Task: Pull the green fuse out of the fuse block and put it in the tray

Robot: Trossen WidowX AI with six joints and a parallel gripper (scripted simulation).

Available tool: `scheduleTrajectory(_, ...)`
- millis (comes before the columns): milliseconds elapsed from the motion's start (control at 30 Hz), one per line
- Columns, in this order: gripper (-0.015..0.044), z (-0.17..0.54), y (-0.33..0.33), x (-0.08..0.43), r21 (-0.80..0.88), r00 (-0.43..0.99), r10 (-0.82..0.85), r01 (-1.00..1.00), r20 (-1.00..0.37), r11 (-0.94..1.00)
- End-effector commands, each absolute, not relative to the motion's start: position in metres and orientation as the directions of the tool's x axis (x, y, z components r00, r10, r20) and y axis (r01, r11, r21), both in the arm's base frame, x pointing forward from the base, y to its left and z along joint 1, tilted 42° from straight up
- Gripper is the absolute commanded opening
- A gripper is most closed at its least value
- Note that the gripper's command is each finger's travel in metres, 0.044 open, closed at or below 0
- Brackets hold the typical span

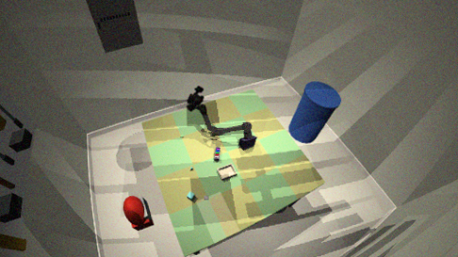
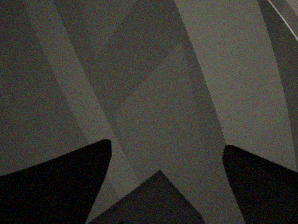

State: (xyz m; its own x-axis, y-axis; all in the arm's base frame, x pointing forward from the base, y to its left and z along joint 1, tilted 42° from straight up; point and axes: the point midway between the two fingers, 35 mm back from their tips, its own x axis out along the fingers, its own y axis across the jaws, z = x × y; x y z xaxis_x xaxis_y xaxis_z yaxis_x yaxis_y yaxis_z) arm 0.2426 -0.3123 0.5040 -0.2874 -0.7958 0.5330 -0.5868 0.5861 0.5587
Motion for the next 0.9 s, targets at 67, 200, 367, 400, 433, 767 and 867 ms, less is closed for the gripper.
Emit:
scheduleTrajectory(67, 0.0237, 0.52, -0.309, 0.221, 0.52, -0.312, -0.764, -0.584, 0.566, 0.623)
scheduleTrajectory(200, 0.0132, 0.557, -0.294, 0.165, 0.351, -0.395, -0.664, -0.618, 0.635, 0.703)
scheduleTrajectory(367, 0.0073, 0.592, -0.264, 0.1, 0.112, -0.496, -0.514, -0.635, 0.7, 0.765)
scheduleTrajectory(400, 0.0073, 0.598, -0.256, 0.086, 0.061, -0.516, -0.478, -0.631, 0.711, 0.773)
scheduleTrajectory(433, 0.0073, 0.604, -0.247, 0.073, 0.011, -0.534, -0.44, -0.627, 0.722, 0.779)
scheduleTrajectory(767, 0.0073, 0.639, -0.141, -0.021, -0.445, -0.632, -0.053, -0.6, 0.773, 0.665)
scheduleTrajectory(867, 0.0073, 0.644, -0.094, -0.046, -0.56, -0.639, 0.098, -0.578, 0.763, 0.593)
